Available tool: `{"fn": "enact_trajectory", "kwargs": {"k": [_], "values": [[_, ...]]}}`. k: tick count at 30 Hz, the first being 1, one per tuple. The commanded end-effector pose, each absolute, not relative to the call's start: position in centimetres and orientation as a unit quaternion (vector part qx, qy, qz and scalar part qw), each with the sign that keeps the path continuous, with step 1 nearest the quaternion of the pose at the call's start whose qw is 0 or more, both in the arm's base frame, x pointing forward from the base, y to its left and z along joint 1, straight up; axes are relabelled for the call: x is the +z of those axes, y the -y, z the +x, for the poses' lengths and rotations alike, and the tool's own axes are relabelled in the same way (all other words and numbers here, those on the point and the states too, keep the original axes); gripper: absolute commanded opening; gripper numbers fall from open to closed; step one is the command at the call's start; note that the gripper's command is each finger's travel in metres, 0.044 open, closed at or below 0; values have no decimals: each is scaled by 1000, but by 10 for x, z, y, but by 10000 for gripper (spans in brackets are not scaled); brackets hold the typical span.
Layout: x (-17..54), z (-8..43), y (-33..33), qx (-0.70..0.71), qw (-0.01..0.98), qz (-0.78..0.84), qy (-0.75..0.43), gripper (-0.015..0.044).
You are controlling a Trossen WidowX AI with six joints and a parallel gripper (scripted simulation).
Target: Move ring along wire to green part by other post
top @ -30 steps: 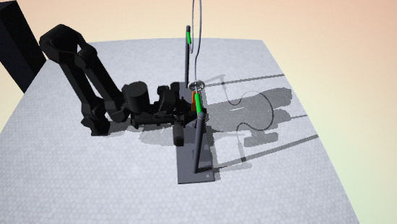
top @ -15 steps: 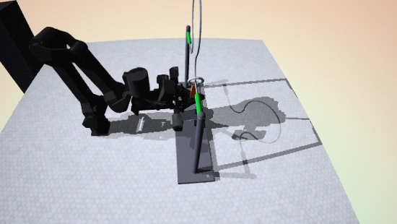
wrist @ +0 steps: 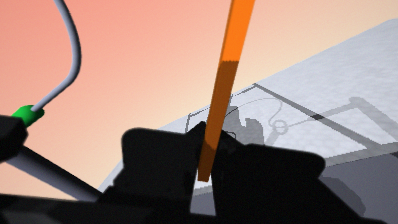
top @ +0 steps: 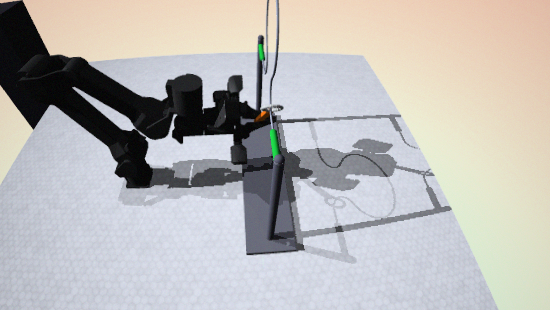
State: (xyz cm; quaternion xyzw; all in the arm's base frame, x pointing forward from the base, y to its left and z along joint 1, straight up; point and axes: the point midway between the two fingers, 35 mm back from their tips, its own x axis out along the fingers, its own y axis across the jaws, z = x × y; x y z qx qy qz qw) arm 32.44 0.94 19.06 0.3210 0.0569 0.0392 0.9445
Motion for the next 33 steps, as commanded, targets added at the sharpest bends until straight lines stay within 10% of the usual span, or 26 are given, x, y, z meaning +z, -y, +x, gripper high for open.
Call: {"fn": "enact_trajectory", "kwargs": {"k": [1, 33], "values": [[202, 317, -20, 55, 927, 362, -81, -150], [314, 278, -58, 194, 685, 680, -175, -150]]}}
